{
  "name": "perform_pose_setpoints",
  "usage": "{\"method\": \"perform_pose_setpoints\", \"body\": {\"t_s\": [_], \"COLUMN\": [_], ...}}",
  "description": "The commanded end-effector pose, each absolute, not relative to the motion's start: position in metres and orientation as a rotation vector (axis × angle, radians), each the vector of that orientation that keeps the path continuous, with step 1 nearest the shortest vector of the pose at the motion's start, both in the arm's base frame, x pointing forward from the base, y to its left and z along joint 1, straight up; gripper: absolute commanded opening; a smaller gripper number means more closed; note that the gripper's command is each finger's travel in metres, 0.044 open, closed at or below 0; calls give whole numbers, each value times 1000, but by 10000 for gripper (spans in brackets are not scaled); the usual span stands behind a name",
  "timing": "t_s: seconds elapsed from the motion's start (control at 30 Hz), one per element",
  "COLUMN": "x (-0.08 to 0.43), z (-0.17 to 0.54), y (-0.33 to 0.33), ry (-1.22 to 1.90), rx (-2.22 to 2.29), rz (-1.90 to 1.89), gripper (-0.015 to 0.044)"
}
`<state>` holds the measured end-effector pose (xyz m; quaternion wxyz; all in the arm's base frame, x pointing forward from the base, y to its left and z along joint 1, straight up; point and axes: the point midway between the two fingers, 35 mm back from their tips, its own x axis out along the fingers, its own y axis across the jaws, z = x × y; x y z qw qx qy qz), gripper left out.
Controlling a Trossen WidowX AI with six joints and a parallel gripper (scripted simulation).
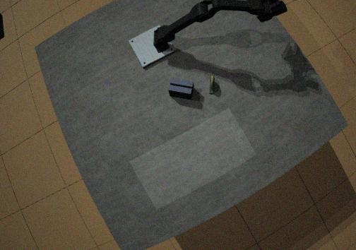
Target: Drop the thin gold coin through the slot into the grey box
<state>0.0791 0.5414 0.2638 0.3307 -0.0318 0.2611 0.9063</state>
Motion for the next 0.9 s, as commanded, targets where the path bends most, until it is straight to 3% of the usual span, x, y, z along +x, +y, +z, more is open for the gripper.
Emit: {"method": "perform_pose_setpoints", "body": {"t_s": [0.0, 0.27, 0.6, 0.87], "x": [80, 135, 251, 296], "z": [263, 244, 200, 169], "y": [541, 520, 407, 272], "ry": [688, 948, 1397, 1549], "rx": [-83, -62, 99, 271], "rz": [2365, 2043, 1149, 384], "gripper": [374, 164, 161, 161]}}
